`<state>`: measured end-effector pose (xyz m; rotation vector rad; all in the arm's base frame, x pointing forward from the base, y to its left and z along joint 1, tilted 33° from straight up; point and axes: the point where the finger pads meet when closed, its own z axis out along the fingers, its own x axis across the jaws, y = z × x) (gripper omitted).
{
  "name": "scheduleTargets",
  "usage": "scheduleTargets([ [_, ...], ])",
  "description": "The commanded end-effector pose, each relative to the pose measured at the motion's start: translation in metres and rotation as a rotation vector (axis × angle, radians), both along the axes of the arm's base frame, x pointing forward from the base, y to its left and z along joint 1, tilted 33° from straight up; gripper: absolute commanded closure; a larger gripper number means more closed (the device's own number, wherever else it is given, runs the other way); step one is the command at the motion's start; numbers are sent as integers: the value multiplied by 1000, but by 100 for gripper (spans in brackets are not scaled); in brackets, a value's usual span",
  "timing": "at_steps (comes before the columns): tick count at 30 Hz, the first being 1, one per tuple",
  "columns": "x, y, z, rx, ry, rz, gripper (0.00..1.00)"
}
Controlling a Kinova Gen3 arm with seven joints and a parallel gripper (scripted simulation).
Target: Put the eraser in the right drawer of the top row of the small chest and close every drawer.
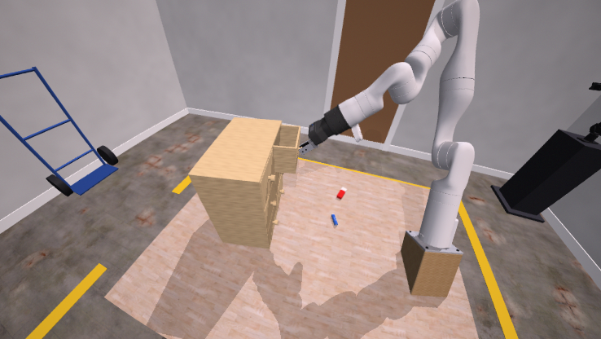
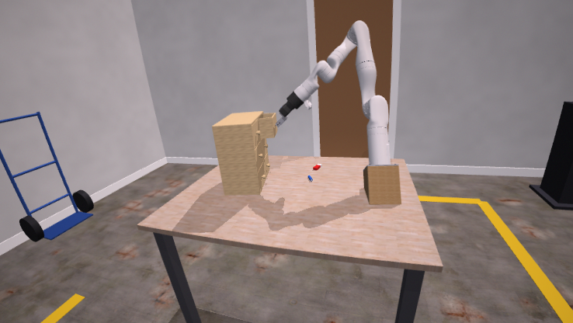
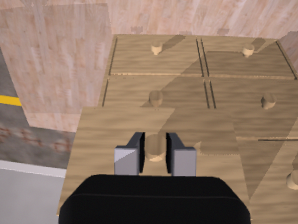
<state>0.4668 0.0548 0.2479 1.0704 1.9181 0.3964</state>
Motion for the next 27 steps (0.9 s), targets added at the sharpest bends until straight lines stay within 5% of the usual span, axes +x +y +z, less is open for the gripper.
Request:
scheduleTargets([
  [1, 0, 1, 1, 1, -2, 1, 57],
  [9, 0, 1, 1, 1, -2, 1, 33],
  [19, -1, 0, 1, 1, -2, 1, 33],
  [27, -33, -9, 2, 1, -2, 1, 33],
])
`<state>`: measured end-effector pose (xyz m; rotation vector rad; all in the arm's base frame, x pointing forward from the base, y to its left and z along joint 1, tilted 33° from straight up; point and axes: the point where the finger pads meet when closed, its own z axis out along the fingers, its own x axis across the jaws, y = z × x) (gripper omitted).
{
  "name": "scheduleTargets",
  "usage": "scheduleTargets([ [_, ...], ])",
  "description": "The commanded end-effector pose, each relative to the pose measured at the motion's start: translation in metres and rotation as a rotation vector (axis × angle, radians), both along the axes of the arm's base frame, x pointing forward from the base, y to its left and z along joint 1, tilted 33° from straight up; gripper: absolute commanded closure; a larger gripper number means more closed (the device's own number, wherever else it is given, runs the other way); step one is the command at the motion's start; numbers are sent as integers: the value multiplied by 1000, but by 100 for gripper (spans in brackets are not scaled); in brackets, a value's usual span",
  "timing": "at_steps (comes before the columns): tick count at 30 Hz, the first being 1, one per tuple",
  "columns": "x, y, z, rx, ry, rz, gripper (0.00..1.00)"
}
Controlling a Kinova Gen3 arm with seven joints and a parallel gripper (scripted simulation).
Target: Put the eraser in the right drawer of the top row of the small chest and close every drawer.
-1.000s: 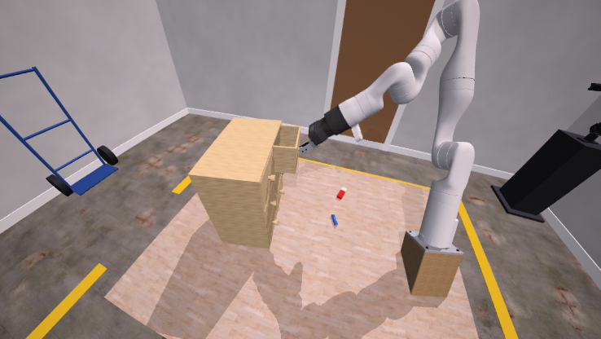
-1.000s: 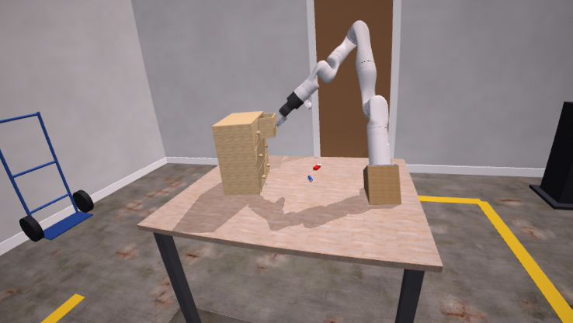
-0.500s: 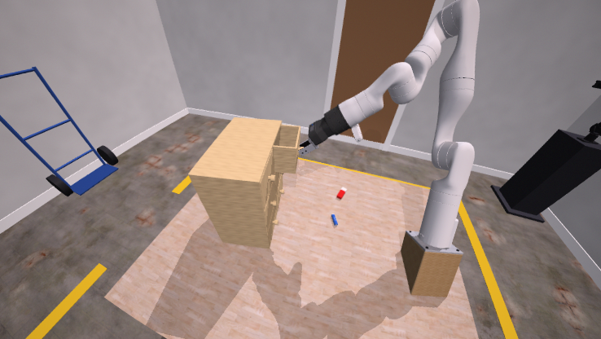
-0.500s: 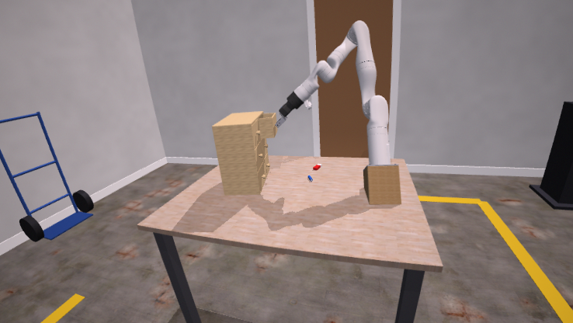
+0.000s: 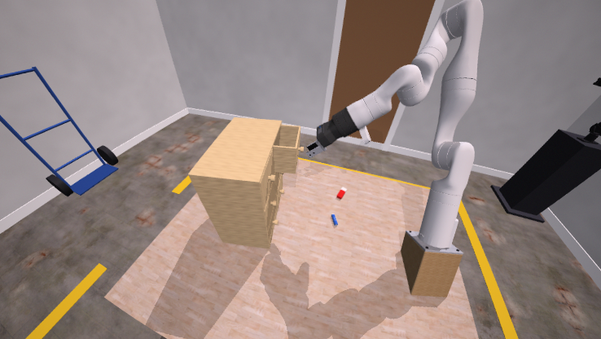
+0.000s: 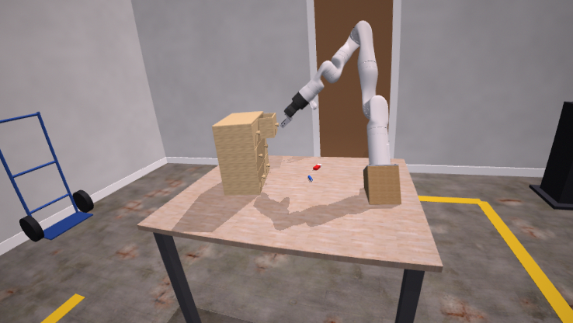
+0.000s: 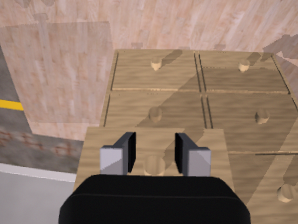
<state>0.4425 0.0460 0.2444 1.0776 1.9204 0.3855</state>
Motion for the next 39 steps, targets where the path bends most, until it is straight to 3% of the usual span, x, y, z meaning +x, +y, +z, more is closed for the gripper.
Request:
scheduleTargets([
  [1, -13, -1, 5, 4, -9, 8, 33],
  [16, -28, -4, 7, 4, -9, 8, 33],
  [33, -68, -7, 22, 4, -9, 8, 33],
  [39, -74, -7, 24, 4, -9, 8, 33],
])
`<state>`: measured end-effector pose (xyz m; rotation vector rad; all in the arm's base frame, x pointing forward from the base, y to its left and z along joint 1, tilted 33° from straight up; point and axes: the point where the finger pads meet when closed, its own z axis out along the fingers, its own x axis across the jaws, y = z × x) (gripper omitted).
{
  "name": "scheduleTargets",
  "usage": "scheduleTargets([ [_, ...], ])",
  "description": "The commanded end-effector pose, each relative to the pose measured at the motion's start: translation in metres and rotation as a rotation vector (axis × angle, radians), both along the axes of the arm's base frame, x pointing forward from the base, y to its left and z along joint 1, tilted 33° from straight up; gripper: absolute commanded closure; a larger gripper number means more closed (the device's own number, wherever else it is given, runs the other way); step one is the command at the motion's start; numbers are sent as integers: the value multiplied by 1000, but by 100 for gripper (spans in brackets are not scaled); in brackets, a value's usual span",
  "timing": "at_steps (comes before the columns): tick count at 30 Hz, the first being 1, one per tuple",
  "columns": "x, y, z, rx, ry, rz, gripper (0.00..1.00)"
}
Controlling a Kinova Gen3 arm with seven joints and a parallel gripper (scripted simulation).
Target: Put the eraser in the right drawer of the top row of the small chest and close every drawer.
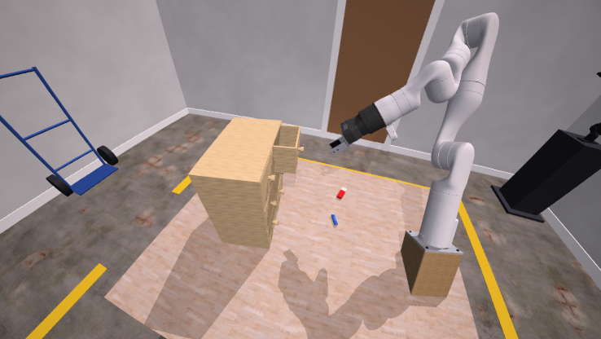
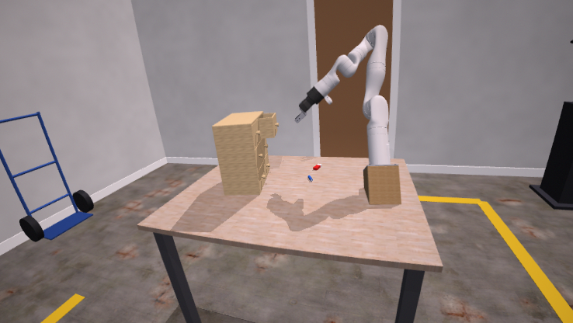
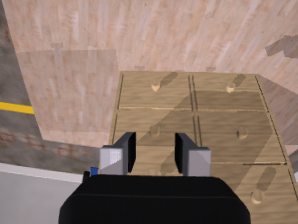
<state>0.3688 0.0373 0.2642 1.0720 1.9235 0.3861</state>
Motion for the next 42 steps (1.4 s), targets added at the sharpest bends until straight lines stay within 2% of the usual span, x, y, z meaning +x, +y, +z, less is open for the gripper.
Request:
scheduleTargets([
  [1, 0, 2, 4, 6, -9, 4, 33],
  [24, -1, 2, 5, 3, -3, -2, 33],
  [42, -5, 3, 9, -7, 33, -26, 33],
])
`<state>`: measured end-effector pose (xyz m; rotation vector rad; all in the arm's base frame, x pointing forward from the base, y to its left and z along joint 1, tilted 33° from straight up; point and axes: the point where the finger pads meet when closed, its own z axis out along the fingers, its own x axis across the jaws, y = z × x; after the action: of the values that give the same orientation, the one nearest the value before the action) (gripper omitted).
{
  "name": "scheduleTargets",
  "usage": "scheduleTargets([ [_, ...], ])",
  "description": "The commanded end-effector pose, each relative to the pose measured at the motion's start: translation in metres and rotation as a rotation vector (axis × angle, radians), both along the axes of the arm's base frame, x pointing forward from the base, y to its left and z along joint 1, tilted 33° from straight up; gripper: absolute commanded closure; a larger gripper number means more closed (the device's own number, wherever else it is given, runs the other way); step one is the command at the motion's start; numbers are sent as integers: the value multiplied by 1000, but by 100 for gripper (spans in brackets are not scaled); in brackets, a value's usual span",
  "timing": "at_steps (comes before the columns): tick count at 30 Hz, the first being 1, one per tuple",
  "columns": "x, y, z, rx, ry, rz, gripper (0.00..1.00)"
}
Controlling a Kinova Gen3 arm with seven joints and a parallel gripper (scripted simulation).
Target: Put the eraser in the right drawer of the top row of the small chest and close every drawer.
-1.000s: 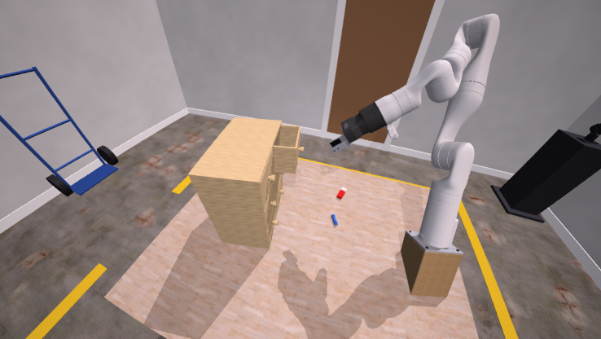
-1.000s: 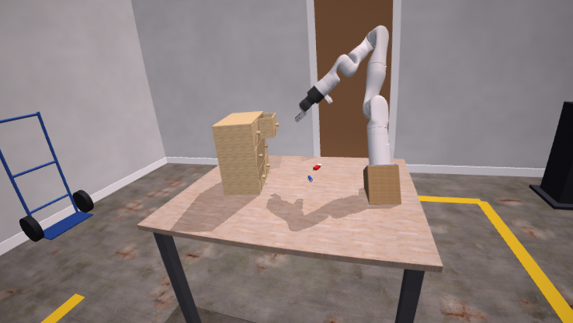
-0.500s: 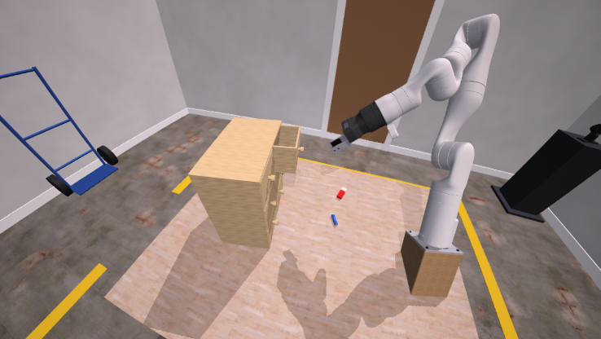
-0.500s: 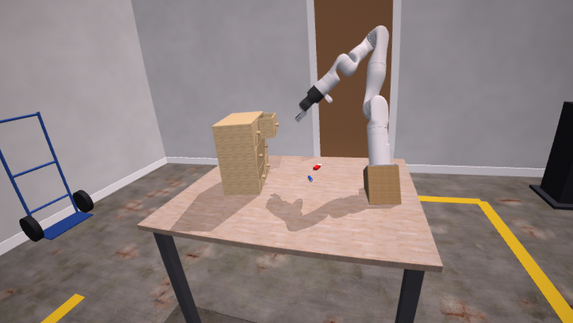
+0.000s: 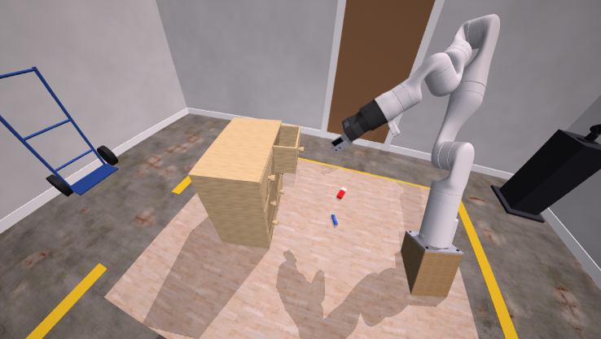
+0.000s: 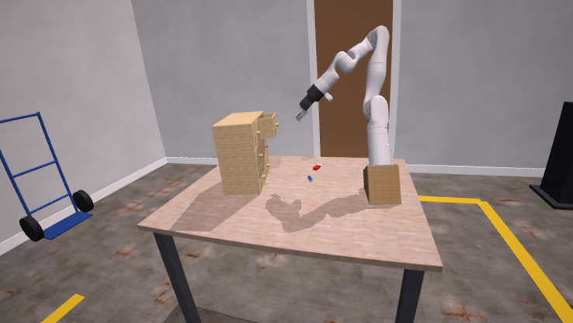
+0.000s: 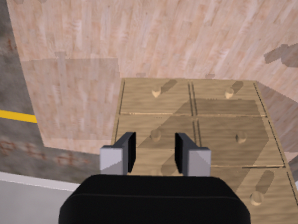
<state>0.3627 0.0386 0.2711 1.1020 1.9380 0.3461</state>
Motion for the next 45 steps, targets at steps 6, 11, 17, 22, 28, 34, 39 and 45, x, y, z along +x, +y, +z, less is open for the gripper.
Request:
scheduleTargets([
  [6, -2, 3, 6, -5, 23, -17, 33],
  [11, -4, 5, 9, -13, 48, -35, 33],
  [17, -8, 6, 12, -20, 74, -51, 33],
  [22, -12, 8, 16, -32, 113, -77, 33],
  [28, -19, 11, 24, -50, 173, -118, 33],
  [34, -24, 13, 30, -65, 222, -150, 33],
  [39, -32, 16, 38, -84, 287, -194, 33],
  [45, -40, 20, 47, -107, 362, -244, 33],
])
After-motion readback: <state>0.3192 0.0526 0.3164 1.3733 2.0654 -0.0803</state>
